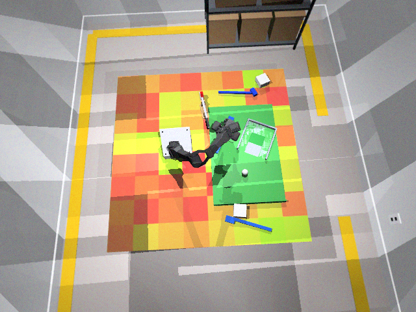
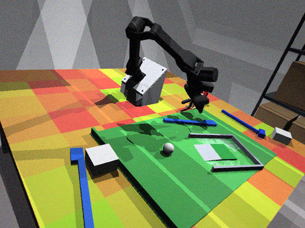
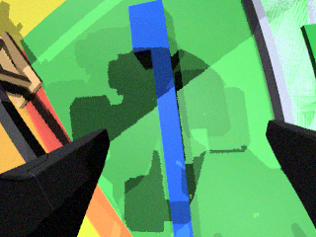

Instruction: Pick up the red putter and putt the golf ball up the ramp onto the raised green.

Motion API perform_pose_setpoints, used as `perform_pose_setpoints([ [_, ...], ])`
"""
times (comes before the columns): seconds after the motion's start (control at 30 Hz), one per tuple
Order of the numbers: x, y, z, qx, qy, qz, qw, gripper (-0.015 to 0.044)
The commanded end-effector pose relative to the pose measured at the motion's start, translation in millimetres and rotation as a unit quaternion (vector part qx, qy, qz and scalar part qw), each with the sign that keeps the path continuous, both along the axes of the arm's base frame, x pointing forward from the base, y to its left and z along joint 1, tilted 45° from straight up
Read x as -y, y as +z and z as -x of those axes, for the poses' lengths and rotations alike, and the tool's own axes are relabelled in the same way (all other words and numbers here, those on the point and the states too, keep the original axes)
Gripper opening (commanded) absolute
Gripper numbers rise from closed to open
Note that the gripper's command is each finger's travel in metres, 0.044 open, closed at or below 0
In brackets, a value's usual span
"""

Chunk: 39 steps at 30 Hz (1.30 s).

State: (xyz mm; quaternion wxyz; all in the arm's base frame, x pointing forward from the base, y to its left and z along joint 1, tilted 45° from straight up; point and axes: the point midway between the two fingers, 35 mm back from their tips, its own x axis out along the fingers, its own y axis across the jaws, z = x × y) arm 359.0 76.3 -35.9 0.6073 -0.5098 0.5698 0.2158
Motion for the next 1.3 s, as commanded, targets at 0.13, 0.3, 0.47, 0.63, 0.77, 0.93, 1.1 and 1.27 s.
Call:
perform_pose_setpoints([
  [0.13,-55.2,-58.7,101.5,-0.200,0.201,0.096,0.954,0.0440],
  [0.3,-60.6,-66.1,123.1,-0.239,0.243,0.121,0.932,0.0440],
  [0.47,-61.5,-66.8,122.0,-0.239,0.243,0.121,0.932,0.0440],
  [0.63,-60.2,-68.2,121.8,-0.239,0.243,0.121,0.932,0.0440],
  [0.77,-46.5,-82.2,120.9,-0.238,0.243,0.122,0.932,0.0440],
  [0.93,-45.4,-84.0,120.3,-0.238,0.243,0.122,0.932,0.0440],
  [1.1,-44.1,-85.3,120.1,-0.238,0.243,0.122,0.932,0.0440],
  [1.27,-28.9,-100.8,119.2,-0.238,0.243,0.122,0.932,0.0440],
])
